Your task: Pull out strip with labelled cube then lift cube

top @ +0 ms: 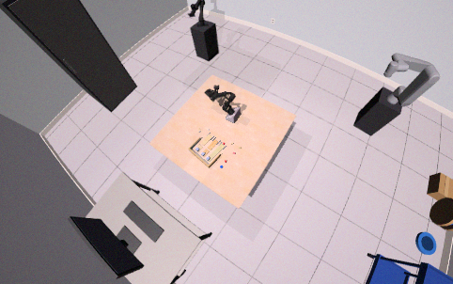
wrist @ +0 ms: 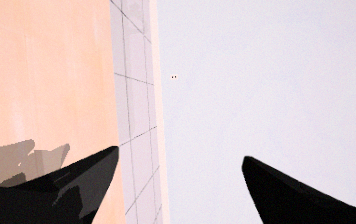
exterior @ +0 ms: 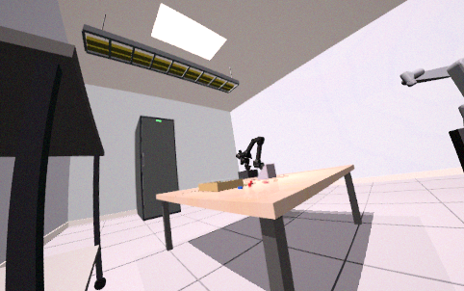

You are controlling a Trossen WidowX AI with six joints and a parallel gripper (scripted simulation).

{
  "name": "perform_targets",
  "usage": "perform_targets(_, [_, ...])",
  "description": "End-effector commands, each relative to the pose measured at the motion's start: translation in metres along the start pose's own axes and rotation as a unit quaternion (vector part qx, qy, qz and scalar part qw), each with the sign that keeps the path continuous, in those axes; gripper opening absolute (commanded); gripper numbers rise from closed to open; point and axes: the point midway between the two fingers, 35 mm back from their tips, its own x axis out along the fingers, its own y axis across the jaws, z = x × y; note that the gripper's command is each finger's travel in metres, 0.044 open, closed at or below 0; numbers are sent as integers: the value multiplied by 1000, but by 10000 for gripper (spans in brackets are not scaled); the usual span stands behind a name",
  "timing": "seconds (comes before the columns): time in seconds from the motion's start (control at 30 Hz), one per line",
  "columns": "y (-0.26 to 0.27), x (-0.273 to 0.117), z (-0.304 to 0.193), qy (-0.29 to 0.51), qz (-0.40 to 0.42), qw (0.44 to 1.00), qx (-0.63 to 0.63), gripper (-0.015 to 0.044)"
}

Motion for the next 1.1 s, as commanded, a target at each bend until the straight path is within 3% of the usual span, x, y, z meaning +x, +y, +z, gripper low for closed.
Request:
perform_targets(0.0, [2, 0, 1, -3, 4, 1000, 0, 400])
perform_targets(0.23, [61, -27, 30, -85, 140, 986, -10, 400])
perform_targets(0.43, [117, -79, 59, -163, 274, 947, -32, 400])
perform_targets(0.77, [175, -217, 59, -293, 473, 825, -97, 400])
perform_targets(1.07, [169, -353, 9, -397, 607, 672, -147, 400])
